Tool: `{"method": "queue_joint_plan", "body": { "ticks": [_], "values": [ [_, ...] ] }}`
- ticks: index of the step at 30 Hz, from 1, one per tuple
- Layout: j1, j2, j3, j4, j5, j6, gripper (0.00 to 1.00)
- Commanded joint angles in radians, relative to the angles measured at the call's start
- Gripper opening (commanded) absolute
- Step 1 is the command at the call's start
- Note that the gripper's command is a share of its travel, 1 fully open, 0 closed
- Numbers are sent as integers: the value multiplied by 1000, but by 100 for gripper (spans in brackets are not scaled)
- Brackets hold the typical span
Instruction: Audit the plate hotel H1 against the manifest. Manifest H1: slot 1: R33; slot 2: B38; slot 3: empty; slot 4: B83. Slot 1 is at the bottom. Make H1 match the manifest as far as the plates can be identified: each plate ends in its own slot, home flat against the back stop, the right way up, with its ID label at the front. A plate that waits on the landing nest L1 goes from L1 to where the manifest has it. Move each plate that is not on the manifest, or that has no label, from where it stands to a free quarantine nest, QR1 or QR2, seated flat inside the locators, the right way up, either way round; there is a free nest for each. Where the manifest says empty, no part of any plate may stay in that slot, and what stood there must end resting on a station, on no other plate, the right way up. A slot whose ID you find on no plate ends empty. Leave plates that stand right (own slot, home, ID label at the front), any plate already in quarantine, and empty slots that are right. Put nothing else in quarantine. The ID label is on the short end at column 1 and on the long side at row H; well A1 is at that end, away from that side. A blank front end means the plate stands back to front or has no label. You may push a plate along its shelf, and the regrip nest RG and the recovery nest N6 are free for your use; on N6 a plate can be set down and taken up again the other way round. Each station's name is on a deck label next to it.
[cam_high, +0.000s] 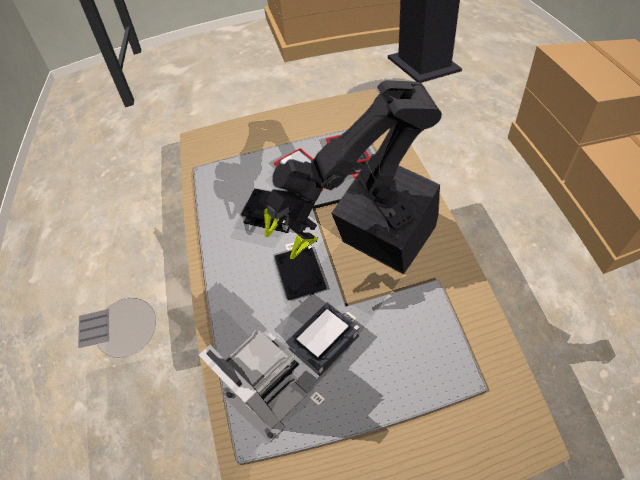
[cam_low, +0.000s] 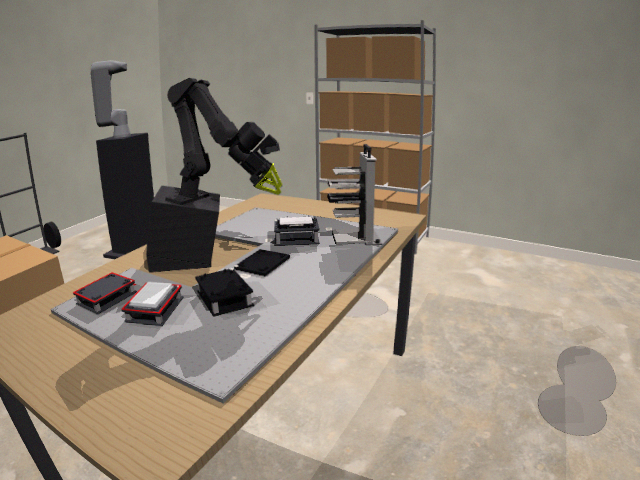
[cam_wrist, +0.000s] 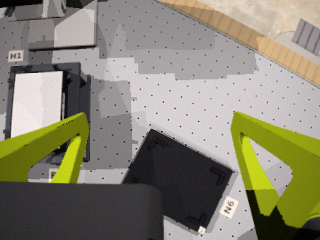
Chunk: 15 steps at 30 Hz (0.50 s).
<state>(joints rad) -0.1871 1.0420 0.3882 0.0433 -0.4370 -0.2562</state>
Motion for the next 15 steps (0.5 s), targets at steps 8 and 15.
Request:
{"method": "queue_joint_plan", "body": {
  "ticks": [8, 15],
  "values": [
    [-154, 5, -6, -56, -159, -129, 100],
    [-286, 47, 29, -104, -260, -235, 100]
  ]
}}
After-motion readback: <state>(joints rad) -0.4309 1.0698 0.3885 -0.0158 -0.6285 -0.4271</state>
